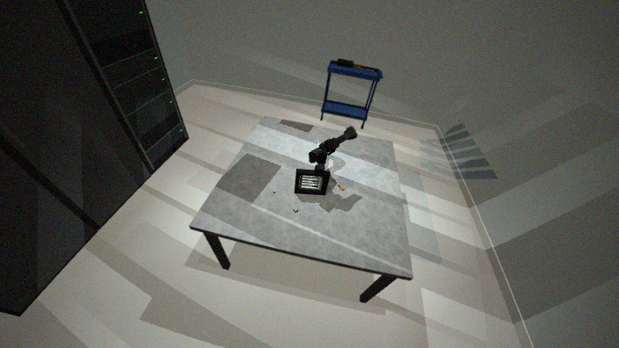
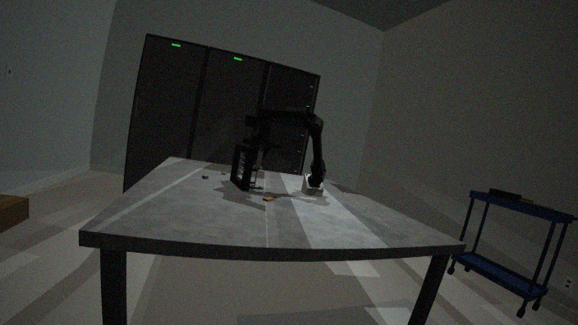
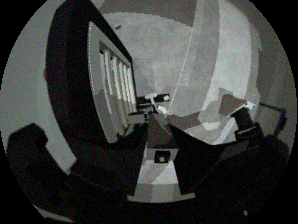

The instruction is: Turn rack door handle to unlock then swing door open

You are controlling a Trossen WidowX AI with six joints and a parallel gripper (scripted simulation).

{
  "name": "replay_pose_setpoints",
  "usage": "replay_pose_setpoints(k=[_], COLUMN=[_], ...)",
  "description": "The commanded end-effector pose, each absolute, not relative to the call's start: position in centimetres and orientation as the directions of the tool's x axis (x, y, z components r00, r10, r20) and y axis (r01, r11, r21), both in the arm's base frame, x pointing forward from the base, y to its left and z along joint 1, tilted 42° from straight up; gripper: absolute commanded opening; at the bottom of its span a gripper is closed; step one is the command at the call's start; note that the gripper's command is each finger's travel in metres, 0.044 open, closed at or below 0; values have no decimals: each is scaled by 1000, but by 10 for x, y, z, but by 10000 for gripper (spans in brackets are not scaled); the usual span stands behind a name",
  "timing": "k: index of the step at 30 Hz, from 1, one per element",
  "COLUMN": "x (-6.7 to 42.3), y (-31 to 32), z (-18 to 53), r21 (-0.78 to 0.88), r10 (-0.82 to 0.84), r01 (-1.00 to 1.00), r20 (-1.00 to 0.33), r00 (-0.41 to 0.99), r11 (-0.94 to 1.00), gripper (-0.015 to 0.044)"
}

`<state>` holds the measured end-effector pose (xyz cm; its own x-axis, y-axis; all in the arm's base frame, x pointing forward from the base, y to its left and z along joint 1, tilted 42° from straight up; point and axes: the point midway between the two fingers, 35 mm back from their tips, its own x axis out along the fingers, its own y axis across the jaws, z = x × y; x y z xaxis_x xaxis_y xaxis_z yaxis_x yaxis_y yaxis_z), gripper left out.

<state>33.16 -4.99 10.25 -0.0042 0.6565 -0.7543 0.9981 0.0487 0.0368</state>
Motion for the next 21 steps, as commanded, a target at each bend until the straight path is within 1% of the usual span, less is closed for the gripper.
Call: replay_pose_setpoints(k=[1, 13, 17, 21], x=[332, 332, 331, 329], y=[-50, -50, -50, -51], z=[103, 103, 103, 101], r21=[34, 34, 43, 91], r10=[658, 658, 658, 658], r01=[998, 998, 998, 990], r20=[-753, -753, -753, -753], r00=[-4, -4, -4, -4], r11=[45, 45, 55, 110], gripper=[89, 11, 11, 11])
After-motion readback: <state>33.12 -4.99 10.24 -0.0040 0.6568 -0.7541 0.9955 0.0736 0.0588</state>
